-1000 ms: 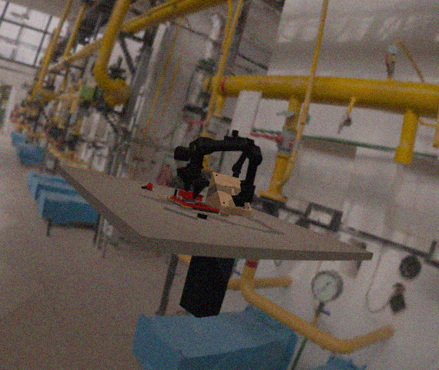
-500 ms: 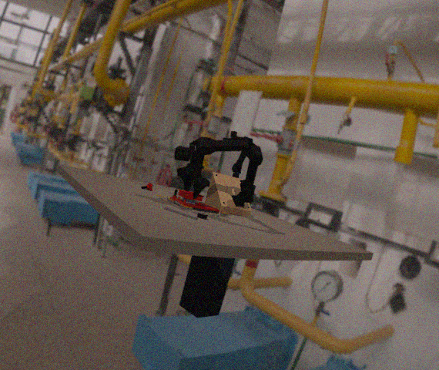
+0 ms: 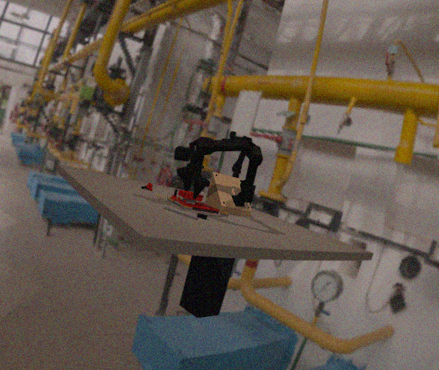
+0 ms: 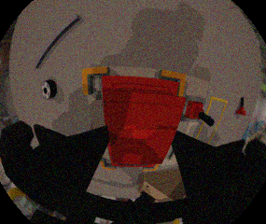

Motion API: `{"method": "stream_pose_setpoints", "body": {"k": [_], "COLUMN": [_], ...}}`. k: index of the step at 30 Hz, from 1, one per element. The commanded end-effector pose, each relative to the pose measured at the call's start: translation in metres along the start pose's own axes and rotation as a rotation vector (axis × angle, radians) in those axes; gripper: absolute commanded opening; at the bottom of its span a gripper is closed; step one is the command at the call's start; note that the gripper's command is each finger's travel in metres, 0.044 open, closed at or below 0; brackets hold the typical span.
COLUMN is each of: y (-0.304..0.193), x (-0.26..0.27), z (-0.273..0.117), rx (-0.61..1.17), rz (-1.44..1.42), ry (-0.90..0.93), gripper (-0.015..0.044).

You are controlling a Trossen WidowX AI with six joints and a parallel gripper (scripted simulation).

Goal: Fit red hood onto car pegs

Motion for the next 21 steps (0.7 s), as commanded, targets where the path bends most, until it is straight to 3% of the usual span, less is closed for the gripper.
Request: {"method": "stream_pose_setpoints", "body": {"k": [1, 21], "y": [0.0004, 0.0014], "x": [0.0004, 0.0013], "z": [0.0007, 0.0083], "rx": [-0.003, -0.003], "rz": [0.004, 0.004], "ry": [0.004, 0.004], "gripper": [0.0, 0.0]}}
Point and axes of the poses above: the point midway between the two fingers, 35 mm back from their tips, its own z axis out along the fingers, its own x axis across the jaws, y = z × x, the point moved 2 cm from there along -z, back along the fingers, and after that the axes turned 7 degrees about z, right-handed, at the moved point
